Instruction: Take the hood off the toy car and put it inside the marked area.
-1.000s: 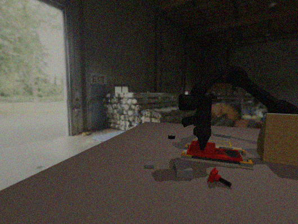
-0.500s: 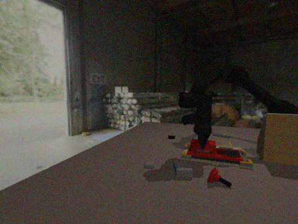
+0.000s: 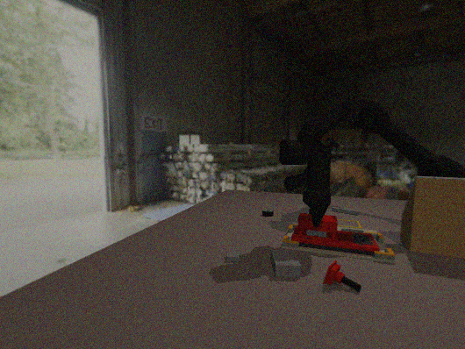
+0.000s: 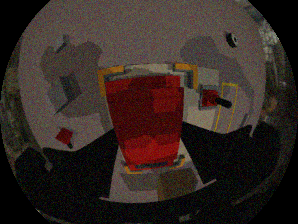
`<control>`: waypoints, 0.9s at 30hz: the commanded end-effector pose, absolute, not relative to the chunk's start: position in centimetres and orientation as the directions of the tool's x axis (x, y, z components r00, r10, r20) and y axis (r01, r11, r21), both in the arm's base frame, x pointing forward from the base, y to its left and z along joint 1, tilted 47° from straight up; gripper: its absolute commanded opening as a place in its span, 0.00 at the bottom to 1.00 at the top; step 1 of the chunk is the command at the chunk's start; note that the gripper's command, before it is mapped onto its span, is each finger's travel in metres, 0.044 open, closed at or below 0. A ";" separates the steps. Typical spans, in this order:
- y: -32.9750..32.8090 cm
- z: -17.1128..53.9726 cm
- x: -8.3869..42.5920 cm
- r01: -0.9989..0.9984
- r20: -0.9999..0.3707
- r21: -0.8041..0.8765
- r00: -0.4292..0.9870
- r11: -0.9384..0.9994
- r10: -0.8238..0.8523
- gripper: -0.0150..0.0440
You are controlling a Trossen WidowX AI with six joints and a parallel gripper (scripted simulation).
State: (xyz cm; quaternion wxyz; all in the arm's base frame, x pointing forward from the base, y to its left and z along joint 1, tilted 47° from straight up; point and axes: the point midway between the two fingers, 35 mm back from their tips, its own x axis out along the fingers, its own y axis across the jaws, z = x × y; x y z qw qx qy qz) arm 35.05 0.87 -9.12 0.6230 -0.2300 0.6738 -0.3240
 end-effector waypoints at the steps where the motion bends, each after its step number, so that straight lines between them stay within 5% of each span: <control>1: 1.1 -8.9 35.3 0.105 -0.695 -0.719 -0.115 0.687 -0.710 0.25; 27: 2.3 -3.5 35.8 0.096 -0.698 -0.716 -0.114 0.692 -0.707 0.25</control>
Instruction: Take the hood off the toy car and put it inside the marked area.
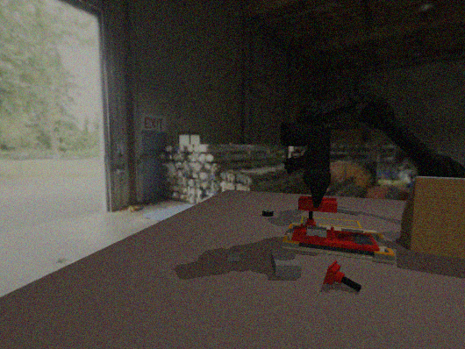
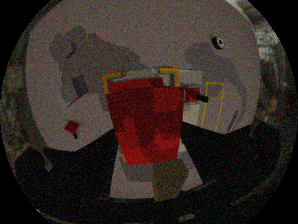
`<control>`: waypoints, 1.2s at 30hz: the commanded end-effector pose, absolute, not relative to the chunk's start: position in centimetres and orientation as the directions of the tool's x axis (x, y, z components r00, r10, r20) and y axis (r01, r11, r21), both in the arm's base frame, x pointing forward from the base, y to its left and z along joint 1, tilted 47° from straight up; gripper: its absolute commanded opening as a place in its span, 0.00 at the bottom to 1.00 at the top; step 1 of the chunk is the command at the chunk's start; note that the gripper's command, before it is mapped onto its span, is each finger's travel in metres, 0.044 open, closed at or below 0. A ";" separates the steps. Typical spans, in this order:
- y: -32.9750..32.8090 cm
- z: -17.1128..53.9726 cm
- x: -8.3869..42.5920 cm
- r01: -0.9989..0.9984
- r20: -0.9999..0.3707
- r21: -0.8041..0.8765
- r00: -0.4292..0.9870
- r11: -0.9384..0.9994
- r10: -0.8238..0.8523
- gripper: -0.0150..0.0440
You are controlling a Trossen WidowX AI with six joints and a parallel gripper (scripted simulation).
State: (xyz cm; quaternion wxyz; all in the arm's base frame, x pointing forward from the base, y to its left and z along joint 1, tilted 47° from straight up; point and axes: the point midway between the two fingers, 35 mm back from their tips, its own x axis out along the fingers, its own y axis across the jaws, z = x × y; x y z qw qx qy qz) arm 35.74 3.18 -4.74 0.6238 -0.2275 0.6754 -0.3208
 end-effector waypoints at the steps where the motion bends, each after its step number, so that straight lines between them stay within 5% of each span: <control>1: 2.0 -3.1 35.8 0.097 -0.699 -0.715 -0.114 0.692 -0.706 0.25; 36: -9.6 10.2 30.7 0.099 -0.691 -0.723 -0.118 0.684 -0.714 0.25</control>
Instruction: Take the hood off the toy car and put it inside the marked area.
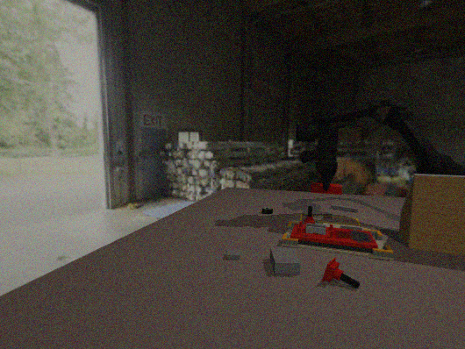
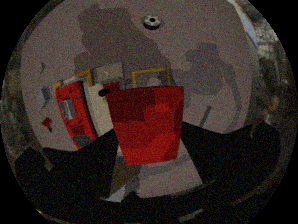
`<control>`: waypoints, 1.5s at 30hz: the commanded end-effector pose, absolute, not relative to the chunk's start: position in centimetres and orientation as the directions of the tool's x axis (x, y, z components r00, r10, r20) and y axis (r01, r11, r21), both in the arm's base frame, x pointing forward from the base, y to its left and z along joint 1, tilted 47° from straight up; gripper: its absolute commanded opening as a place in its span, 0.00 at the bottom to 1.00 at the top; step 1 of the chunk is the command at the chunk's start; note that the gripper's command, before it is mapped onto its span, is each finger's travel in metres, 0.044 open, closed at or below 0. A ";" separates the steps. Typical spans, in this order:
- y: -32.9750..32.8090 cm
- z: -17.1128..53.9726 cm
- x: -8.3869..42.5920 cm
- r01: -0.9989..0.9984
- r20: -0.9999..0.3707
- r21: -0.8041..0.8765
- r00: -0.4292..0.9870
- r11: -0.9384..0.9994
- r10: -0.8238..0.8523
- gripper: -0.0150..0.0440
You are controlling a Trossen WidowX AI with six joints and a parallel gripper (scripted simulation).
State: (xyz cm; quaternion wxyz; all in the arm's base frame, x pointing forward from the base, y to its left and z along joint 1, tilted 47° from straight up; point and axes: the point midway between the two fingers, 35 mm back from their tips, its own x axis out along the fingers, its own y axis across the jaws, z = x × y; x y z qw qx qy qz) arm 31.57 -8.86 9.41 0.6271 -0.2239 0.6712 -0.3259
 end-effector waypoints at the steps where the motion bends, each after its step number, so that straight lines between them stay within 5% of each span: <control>1: -9.9 10.5 30.4 0.099 -0.689 -0.724 -0.119 0.682 -0.715 0.25; 45: -12.7 8.6 29.8 0.100 -0.690 -0.724 -0.119 0.682 -0.714 0.25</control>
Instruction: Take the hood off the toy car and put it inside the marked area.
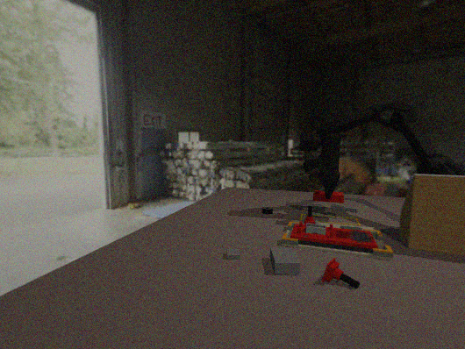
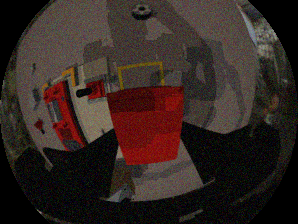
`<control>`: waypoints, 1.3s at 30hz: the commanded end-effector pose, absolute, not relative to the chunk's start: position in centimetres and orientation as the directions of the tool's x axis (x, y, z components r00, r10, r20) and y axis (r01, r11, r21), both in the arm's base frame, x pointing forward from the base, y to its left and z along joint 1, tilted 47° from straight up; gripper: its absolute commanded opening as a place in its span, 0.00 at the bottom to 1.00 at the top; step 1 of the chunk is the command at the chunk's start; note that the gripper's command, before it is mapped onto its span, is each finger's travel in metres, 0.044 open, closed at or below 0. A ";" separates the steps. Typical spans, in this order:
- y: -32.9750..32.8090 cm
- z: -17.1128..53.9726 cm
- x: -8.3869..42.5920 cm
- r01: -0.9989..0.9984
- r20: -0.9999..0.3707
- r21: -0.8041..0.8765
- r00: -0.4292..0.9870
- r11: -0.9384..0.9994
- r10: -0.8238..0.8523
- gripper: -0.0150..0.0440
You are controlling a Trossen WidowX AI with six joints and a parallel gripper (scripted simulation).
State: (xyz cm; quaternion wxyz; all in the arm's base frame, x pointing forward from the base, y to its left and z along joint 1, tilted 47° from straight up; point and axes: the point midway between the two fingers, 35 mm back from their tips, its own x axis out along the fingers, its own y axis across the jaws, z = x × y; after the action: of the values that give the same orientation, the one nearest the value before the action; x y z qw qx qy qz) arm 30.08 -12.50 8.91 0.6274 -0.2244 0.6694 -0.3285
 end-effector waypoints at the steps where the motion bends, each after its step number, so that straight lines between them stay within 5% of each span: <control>1: -12.8 8.5 29.8 0.100 -0.690 -0.724 -0.119 0.682 -0.714 0.25; 39: -15.2 6.3 29.2 0.100 -0.687 -0.727 -0.119 0.680 -0.717 0.25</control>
State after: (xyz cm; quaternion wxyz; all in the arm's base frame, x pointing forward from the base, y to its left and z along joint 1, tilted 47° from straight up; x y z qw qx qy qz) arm 29.53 -15.08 6.60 0.6269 -0.2258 0.6687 -0.3299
